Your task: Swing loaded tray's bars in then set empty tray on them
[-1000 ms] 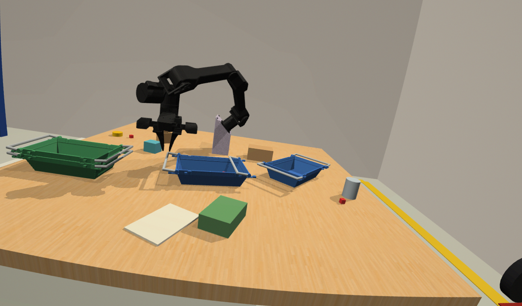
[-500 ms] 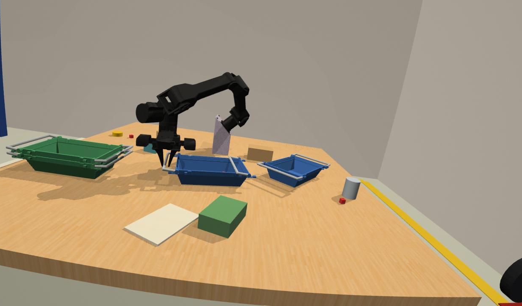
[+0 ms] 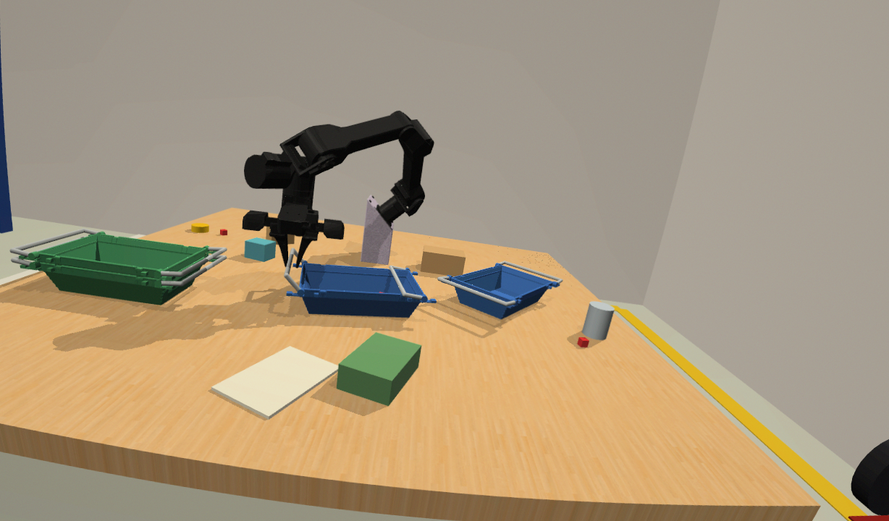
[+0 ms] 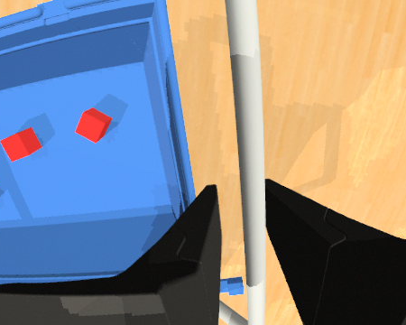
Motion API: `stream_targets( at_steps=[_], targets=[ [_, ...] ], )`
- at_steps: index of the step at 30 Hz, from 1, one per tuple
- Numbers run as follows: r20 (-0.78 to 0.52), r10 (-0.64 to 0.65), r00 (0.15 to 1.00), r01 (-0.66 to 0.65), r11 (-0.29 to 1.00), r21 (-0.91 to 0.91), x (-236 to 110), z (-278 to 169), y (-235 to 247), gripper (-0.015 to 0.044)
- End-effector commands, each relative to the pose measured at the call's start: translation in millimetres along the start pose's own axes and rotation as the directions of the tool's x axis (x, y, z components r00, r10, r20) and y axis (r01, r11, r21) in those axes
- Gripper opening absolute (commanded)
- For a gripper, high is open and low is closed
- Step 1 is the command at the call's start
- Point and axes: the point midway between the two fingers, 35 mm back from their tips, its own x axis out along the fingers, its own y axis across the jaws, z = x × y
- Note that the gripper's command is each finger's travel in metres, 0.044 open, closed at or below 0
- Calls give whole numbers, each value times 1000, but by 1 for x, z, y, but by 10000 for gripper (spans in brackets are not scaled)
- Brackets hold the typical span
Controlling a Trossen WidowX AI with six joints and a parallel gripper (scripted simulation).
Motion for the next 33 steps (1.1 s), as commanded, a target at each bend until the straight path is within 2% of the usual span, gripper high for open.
stream_targets(
  at_steps=[1,16,26,33],
  targets=[
    [-9,20,1000,-20,1000,-6,2,2,20,83],
    [-9,23,1000,-23,1000,-6,23,1,58,83],
    [-10,21,1000,-21,1000,-5,-20,2,52,83],
    [-4,25,1000,-25,1000,2,-13,2,52,83]
  ],
)
